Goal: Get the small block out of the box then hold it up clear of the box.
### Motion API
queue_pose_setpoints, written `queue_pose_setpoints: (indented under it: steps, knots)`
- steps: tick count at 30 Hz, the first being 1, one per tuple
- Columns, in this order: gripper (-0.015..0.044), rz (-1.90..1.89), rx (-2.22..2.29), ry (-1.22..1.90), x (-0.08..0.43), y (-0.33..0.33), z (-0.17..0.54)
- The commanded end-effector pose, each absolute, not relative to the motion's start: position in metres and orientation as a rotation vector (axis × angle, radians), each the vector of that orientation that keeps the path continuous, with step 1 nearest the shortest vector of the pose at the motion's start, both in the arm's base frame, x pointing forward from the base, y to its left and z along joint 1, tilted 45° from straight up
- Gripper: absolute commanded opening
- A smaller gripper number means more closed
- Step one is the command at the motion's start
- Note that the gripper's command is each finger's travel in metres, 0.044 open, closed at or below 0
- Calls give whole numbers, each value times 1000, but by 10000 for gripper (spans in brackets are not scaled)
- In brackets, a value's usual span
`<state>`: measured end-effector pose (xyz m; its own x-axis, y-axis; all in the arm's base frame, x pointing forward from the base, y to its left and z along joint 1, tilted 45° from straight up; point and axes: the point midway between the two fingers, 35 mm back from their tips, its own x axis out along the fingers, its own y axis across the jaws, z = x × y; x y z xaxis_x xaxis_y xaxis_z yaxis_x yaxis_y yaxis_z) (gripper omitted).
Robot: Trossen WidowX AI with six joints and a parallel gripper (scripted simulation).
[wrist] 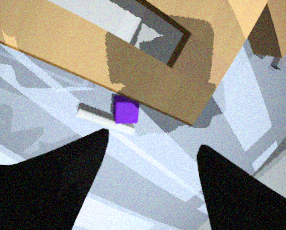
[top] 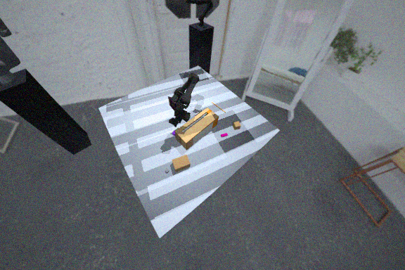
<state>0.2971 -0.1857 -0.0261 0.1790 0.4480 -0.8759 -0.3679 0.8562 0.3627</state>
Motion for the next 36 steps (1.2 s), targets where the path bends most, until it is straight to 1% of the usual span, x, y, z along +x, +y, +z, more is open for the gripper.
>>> queue_pose_setpoints:
  steps: [1,20,27,36]
  knots:
    - [285,37,938,1399,289,-189,-39]
    - [285,-736,2008,1344,281,-199,-44]
    - [285,-1051,2382,1256,278,-203,-45]
    - [285,-1489,2836,1072,275,-208,-47]
